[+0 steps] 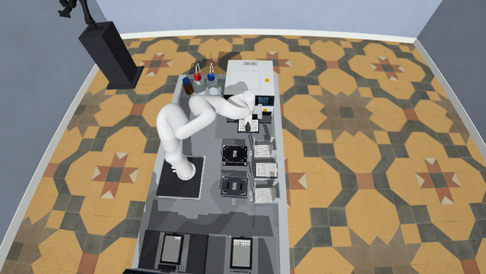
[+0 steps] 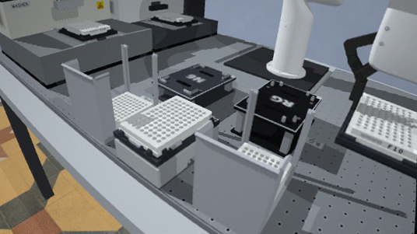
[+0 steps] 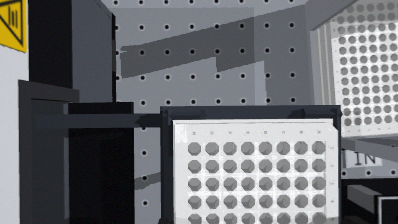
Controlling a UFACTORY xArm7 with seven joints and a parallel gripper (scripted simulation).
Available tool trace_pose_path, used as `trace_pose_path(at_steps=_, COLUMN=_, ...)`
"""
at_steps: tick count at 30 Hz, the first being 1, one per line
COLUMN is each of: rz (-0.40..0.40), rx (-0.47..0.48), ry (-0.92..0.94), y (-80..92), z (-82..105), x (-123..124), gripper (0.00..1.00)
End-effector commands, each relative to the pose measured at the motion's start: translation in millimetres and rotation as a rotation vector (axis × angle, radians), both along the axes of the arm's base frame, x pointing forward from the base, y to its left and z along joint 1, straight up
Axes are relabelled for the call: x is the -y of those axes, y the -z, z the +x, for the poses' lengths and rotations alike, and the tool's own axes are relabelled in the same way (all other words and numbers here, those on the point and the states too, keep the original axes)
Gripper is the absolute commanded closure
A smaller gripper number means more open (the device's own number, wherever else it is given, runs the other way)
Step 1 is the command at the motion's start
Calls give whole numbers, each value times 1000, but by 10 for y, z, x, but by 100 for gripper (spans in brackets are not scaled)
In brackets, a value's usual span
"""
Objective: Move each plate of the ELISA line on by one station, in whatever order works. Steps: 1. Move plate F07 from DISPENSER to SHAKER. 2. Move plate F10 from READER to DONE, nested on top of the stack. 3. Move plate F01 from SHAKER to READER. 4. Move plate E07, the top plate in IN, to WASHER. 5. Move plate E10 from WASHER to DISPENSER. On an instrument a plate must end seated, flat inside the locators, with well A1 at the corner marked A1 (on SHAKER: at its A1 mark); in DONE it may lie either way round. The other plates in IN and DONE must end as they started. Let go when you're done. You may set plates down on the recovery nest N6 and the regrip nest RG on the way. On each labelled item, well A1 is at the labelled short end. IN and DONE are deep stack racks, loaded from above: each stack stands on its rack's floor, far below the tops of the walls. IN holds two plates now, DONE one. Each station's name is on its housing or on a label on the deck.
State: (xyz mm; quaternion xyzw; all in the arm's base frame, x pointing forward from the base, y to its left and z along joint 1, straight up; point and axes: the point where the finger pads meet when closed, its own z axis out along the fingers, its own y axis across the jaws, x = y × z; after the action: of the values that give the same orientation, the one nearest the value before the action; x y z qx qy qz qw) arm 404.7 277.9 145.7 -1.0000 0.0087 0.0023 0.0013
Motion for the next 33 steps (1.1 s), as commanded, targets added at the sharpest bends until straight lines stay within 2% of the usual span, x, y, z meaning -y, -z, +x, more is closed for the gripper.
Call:
trace_pose_path(at_steps=1, rz=2, rx=4, ry=0, y=-6, z=11, x=-7, gripper=0)
trace_pose_path(at_steps=28, rz=2, rx=4, ry=0, y=28, z=11, x=-8, gripper=0)
trace_pose_path(at_steps=29, rz=2, rx=4, ry=0, y=28, z=11, x=-8, gripper=100)
trace_pose_path(at_steps=33, rz=2, rx=4, ry=0, y=28, z=11, x=-8, gripper=100)
